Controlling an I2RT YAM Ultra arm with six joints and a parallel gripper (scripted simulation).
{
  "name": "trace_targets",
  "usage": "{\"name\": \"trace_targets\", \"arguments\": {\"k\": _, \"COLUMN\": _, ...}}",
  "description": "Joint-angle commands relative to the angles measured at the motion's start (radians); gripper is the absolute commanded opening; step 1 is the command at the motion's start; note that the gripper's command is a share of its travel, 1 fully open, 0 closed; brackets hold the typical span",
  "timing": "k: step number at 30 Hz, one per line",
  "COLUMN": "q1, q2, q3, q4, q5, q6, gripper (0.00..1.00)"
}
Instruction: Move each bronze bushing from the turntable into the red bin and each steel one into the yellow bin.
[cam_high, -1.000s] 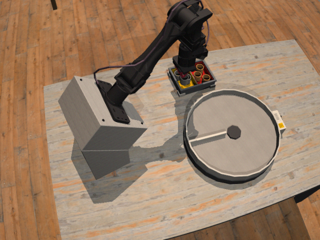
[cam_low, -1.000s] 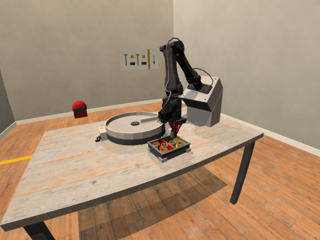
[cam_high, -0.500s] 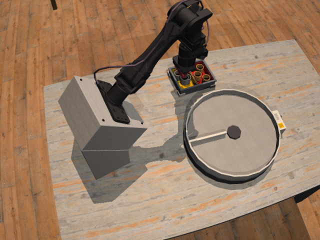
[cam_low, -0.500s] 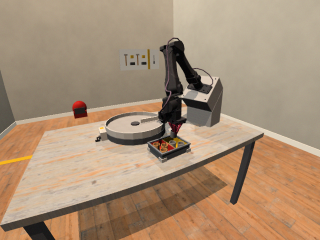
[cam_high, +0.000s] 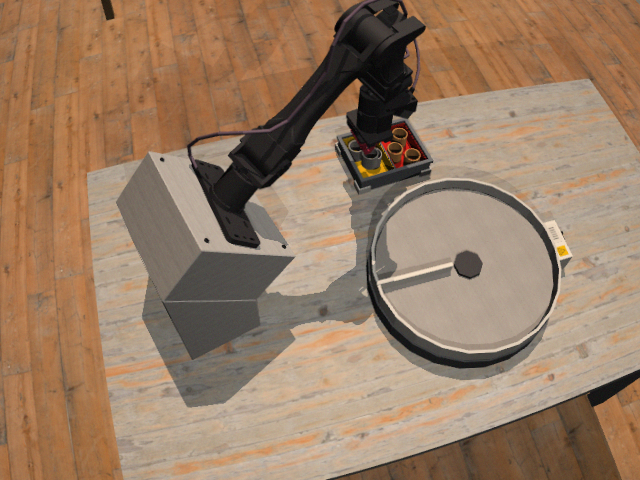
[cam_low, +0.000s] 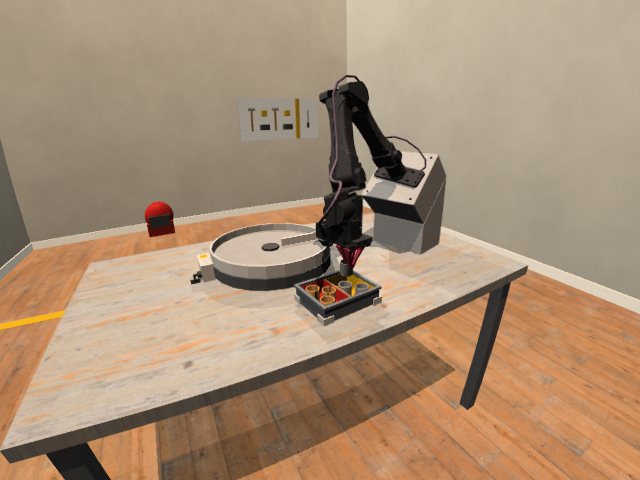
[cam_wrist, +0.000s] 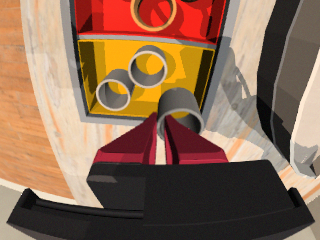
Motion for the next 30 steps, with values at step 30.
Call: {"name": "trace_targets", "arguments": {"k": 30, "q1": -0.007, "q2": -0.019, "q3": -0.019, "q4": 0.017, "q5": -0.010, "q6": -0.007, "gripper": 0.00}}
